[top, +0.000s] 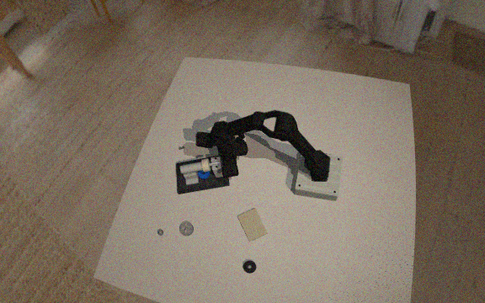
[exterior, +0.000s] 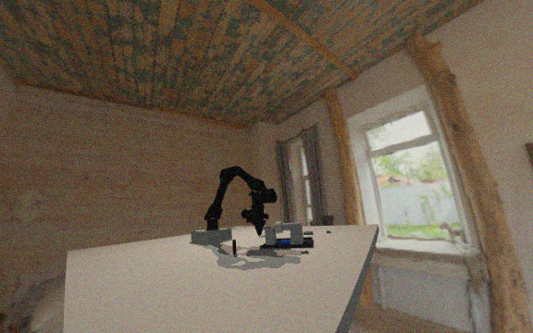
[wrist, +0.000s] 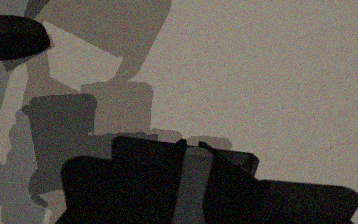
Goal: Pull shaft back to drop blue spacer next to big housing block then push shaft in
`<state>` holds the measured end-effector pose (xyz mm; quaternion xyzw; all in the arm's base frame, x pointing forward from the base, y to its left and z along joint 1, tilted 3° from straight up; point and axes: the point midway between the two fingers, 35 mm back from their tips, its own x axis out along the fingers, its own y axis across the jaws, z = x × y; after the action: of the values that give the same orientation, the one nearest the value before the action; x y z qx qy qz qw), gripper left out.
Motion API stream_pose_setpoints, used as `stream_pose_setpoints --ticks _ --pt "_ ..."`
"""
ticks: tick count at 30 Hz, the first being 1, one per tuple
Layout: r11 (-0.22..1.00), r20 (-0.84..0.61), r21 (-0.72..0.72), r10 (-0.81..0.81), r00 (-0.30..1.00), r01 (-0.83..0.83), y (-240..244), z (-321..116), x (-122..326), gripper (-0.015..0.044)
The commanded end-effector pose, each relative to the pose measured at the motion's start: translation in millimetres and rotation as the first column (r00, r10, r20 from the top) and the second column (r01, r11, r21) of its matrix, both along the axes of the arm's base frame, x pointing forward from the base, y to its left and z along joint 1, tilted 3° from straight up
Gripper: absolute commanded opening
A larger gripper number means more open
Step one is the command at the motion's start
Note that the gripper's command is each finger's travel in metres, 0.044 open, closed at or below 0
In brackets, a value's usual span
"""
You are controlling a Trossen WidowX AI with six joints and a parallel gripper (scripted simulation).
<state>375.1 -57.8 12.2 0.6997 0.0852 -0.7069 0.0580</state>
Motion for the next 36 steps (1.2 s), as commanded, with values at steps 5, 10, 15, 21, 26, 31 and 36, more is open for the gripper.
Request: stream_pose_setpoints --ticks 5,10,15,21,26,31,36 --pt "1.000 0.015 0.003 -0.002 1.000 0.002 1.0 2.0 5.1 0.0000" --pt "1.000 0.015 0.003 -0.002 1.000 0.002 1.1 2.0 5.5 0.0000" --pt "1.000 0.015 0.003 -0.002 1.000 0.002 1.2 2.0 6.0 0.0000" --pt "1.000 0.015 0.003 -0.002 1.000 0.002 1.3 2.0 6.5 0.0000" --pt "1.000 0.015 0.003 -0.002 1.000 0.002 1.4 2.1 7.0 0.0000" --pt "1.000 0.015 0.003 -0.002 1.000 0.002 1.5 2.1 7.4 0.0000" --pt "1.000 0.015 0.003 -0.002 1.000 0.002 1.6 2.1 7.9 0.0000"
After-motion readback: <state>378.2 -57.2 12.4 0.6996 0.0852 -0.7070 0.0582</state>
